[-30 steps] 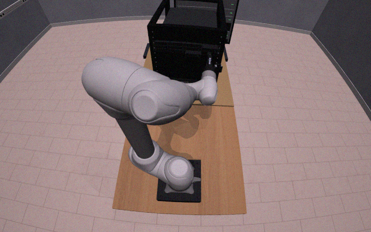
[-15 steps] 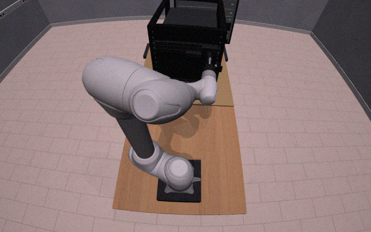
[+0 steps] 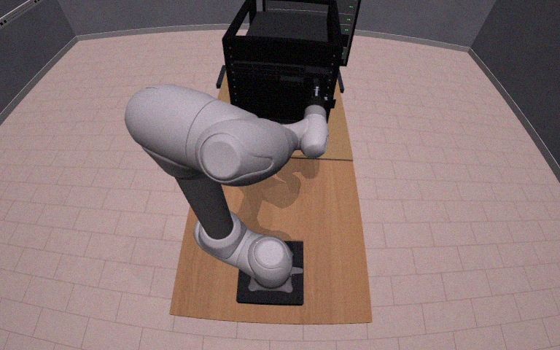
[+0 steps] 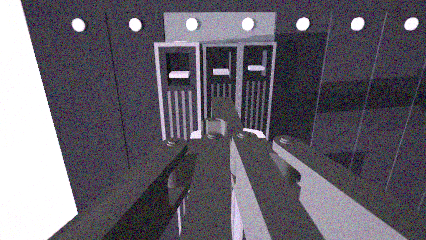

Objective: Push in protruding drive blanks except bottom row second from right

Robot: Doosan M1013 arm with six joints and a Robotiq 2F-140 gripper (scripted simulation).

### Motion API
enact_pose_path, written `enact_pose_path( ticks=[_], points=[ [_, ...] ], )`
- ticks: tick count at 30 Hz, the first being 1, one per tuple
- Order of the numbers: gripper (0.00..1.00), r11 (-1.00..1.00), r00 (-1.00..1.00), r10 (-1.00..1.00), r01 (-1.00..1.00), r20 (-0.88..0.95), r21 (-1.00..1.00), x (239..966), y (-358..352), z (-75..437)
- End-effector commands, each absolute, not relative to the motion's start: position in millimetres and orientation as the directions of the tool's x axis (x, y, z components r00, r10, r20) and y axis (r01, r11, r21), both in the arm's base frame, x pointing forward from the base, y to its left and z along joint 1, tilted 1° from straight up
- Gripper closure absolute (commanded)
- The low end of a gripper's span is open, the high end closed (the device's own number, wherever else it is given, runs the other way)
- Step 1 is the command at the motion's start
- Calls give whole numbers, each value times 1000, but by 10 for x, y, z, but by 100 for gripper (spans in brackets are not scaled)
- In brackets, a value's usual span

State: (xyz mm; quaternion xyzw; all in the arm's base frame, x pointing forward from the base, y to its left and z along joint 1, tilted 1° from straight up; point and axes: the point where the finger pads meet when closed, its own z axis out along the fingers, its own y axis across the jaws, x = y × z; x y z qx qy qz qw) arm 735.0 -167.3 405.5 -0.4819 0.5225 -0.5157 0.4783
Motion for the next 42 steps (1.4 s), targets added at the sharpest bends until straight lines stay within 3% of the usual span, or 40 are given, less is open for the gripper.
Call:
enact_pose_path(
  ticks=[1, 42],
  points=[
    [90, 3, -78, -997, -9, -3, -1000, 7352, -1675, 4065],
    [90, 3, -78, -997, -9, -3, -1000, 7421, -1680, 4065]
  ],
)
